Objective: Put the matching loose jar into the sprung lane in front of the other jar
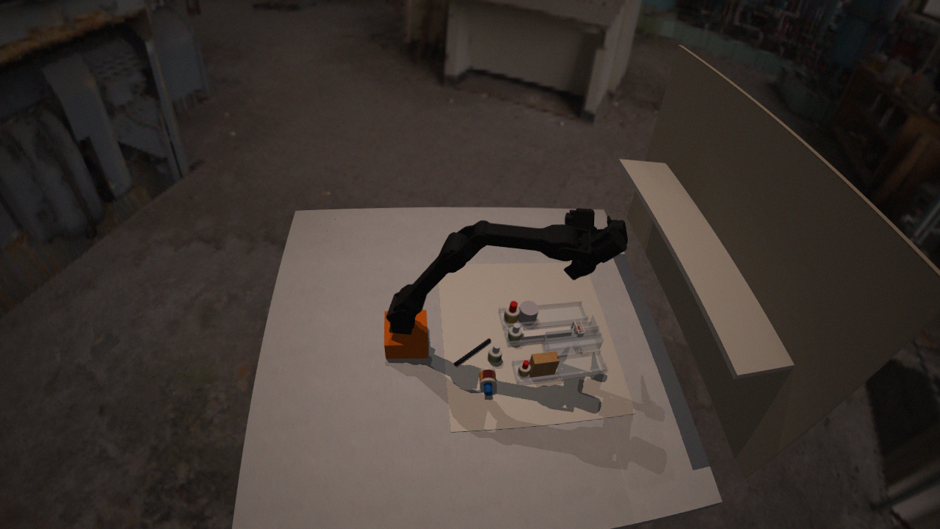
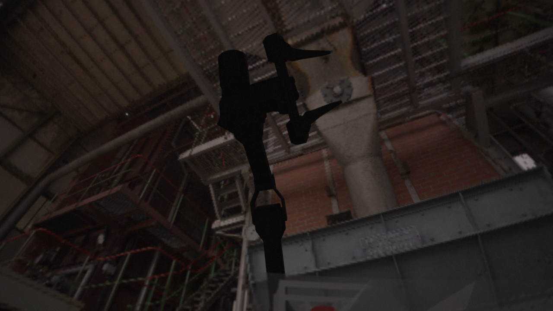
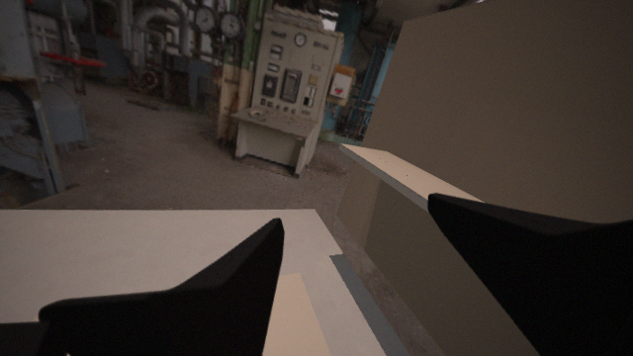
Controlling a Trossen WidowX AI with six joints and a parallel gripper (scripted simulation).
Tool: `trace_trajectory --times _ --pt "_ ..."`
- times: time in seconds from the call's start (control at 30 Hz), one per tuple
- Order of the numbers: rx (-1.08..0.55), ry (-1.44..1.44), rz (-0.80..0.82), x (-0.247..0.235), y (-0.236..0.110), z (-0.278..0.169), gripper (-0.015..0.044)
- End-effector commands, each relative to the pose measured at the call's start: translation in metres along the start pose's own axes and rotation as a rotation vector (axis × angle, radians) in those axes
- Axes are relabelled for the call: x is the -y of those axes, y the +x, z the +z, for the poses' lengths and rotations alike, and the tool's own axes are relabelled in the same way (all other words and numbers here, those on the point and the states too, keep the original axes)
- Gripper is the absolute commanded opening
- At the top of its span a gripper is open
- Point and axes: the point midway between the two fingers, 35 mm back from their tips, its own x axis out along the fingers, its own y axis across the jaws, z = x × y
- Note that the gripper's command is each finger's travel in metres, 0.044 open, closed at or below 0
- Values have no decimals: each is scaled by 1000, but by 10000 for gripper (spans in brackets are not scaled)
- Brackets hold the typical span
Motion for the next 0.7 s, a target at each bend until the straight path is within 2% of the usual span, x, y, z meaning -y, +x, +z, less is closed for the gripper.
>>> trace_trajectory --times 0.0,0.03,0.3,0.5,0.67 --pt "-9 9 -4 0 0 -2 426" --pt "-36 34 -14 -2 0 -8 440" --pt "-482 420 -152 -48 -22 -99 440" --pt "-854 673 -218 -115 -60 -158 440" --pt "-1176 834 -245 -183 -101 -188 440"
